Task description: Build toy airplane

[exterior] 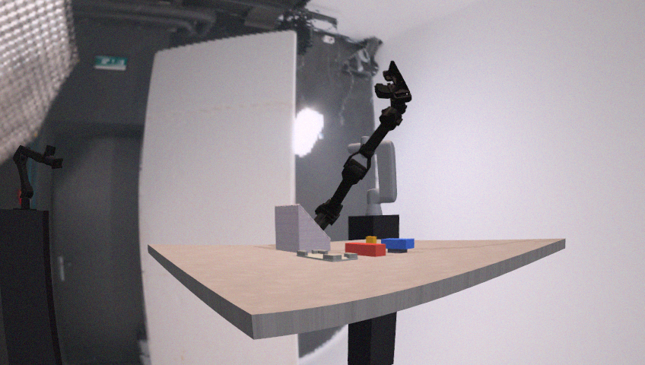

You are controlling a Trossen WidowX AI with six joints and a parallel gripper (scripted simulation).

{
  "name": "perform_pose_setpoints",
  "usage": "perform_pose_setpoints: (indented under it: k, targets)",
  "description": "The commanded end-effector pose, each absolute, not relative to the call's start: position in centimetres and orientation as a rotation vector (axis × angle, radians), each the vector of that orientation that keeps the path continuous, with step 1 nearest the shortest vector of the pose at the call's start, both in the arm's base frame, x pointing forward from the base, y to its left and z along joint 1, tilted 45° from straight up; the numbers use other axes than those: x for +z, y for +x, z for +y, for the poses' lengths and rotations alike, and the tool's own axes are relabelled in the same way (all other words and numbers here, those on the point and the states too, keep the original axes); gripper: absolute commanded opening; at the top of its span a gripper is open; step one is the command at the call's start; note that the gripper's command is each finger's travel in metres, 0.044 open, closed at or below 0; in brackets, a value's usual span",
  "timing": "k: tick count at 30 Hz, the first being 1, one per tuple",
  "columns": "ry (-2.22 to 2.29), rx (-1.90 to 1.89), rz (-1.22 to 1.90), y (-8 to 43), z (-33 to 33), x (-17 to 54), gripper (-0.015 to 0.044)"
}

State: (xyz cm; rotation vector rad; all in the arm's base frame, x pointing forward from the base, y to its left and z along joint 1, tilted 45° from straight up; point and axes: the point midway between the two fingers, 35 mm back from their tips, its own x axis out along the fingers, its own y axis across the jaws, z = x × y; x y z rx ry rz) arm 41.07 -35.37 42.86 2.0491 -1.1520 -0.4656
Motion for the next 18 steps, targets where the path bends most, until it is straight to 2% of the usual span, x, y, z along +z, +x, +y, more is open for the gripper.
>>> perform_pose_setpoints:
  k: [1, 5, 11, 18]
  targets:
    - [2.049, -0.466, -1.152, 41.1, -35.4, 42.9, 0.0426]
    - [2.055, -0.355, -1.233, 39.1, -35.9, 45.0, 0.0440]
    - [1.940, -0.143, -1.464, 31.3, -37.8, 51.6, 0.0440]
    - [1.758, 0.125, -1.649, 22.2, -37.1, 58.2, 0.0440]
